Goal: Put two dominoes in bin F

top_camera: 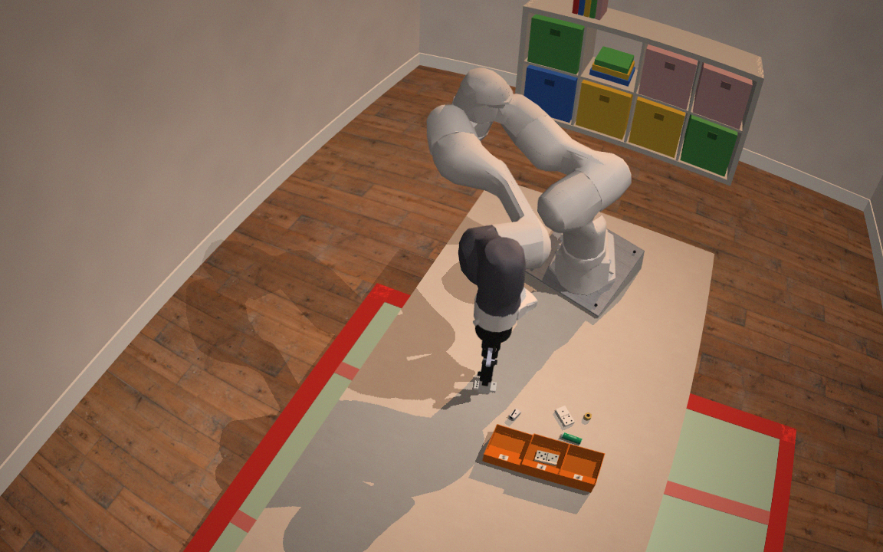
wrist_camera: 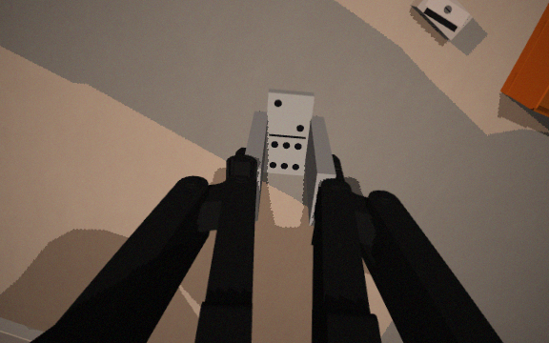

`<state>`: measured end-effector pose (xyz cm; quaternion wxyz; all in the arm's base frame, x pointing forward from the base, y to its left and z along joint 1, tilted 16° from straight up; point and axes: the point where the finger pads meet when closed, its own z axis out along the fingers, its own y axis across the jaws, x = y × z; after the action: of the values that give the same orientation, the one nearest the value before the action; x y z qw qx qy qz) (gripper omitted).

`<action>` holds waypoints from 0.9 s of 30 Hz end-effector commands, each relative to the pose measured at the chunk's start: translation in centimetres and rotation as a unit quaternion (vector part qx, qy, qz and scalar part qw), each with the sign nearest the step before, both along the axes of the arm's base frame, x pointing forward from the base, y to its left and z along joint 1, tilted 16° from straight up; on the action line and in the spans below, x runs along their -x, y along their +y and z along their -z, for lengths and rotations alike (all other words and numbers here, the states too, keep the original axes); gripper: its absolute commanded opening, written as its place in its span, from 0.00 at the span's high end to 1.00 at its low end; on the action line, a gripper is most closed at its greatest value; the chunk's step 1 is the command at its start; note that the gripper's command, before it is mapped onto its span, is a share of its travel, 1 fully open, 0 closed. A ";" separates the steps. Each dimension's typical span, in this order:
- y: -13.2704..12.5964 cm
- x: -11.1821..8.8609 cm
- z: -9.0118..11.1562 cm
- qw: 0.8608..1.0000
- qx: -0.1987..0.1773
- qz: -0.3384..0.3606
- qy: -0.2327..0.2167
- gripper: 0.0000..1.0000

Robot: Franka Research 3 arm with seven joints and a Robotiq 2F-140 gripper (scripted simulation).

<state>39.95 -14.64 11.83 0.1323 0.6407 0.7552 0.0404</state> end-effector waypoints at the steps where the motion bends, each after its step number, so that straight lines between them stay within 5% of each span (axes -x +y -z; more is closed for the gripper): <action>1: 0.1 0.0 0.1 1.000 -0.001 0.002 -0.001 0.87; 13: 0.1 0.0 0.1 1.000 -0.001 0.002 -0.001 0.87; 27: 0.5 1.0 -3.8 1.000 -0.001 0.002 -0.001 0.87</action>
<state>39.57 -14.32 15.06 0.1382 0.6447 0.7505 0.0451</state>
